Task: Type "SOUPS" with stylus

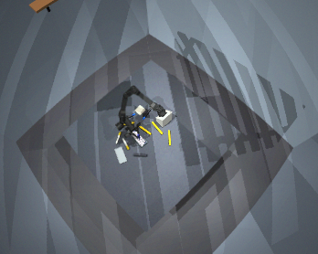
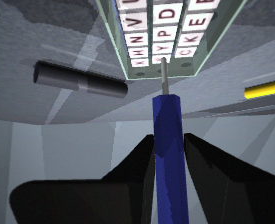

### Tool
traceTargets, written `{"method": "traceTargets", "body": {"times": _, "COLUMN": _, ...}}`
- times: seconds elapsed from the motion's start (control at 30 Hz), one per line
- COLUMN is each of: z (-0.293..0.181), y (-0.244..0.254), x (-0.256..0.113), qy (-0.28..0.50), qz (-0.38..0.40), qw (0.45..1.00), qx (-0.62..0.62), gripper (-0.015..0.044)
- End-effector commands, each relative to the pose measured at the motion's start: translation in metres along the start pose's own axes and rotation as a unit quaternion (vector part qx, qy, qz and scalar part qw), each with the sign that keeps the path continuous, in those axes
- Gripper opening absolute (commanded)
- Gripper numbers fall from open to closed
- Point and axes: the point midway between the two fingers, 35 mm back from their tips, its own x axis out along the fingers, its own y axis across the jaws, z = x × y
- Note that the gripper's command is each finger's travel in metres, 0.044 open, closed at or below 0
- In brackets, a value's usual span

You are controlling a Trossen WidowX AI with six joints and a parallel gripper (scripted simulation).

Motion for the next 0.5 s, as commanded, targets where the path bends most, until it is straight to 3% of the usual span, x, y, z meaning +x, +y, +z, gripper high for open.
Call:
{"method": "traceTargets", "body": {"times": 0.0, "z": 0.0009, "y": -0.001, "x": 0.0023, "qy": 0.001, "qz": -0.002, "qw": 1.0, "qx": -0.001, "gripper": 0.0}}
{"method": "traceTargets", "body": {"times": 0.1, "z": 0.0009, "y": -0.001, "x": 0.0023, "qy": 0.001, "qz": -0.002, "qw": 1.0, "qx": -0.001, "gripper": 0.0}}
{"method": "traceTargets", "body": {"times": 0.2, "z": 0.0016, "y": -0.0012, "x": 0.004, "qy": 0.001, "qz": -0.002, "qw": 1.0, "qx": -0.001, "gripper": 0.0079}}
{"method": "traceTargets", "body": {"times": 0.47, "z": 0.0021, "y": -0.0012, "x": 0.0043, "qy": 0.001, "qz": -0.002, "qw": 1.0, "qx": -0.001, "gripper": 0.0081}}
